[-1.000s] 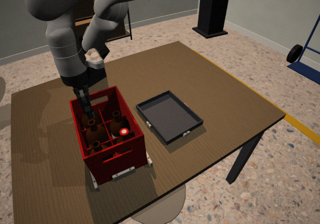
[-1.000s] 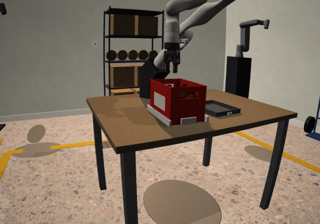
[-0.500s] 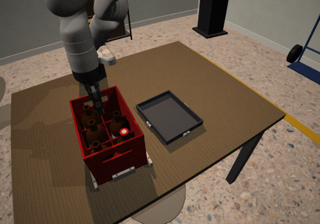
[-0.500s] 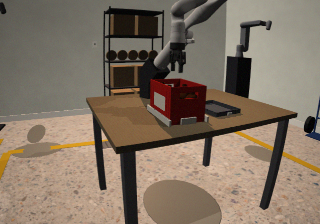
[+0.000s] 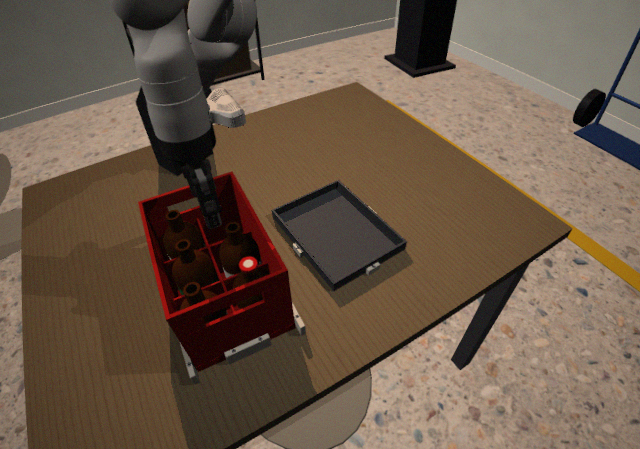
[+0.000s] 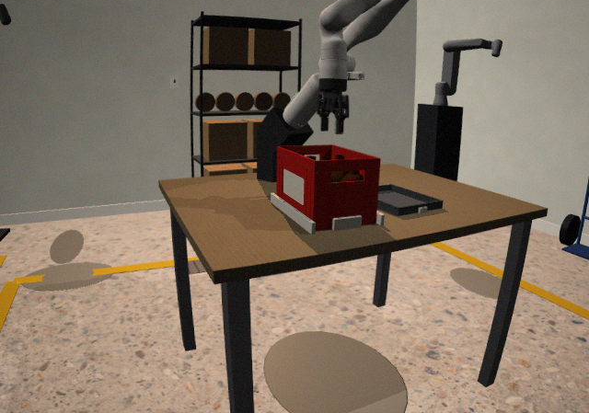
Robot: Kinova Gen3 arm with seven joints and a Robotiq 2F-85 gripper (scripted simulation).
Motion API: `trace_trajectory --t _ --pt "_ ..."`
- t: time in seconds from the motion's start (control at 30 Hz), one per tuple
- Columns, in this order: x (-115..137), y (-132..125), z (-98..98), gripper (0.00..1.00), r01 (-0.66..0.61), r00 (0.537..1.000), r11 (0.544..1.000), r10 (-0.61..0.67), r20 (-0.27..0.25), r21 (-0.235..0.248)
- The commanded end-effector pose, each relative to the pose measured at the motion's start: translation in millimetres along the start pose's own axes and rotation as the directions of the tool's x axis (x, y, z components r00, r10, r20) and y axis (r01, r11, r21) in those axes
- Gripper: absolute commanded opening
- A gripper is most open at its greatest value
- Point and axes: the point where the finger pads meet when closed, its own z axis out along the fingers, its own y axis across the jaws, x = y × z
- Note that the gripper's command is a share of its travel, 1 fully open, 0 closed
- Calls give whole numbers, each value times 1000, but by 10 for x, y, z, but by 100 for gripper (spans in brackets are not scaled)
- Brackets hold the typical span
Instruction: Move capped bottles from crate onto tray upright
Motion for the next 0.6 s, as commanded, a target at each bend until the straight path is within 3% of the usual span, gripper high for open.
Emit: trace_trajectory --t 0.0,0.57 --pt "52 -1 -1 100 2 1000 1000 -2 -6 3" --pt "89 -2 -1 100 5 1000 1000 -5 -7 0"
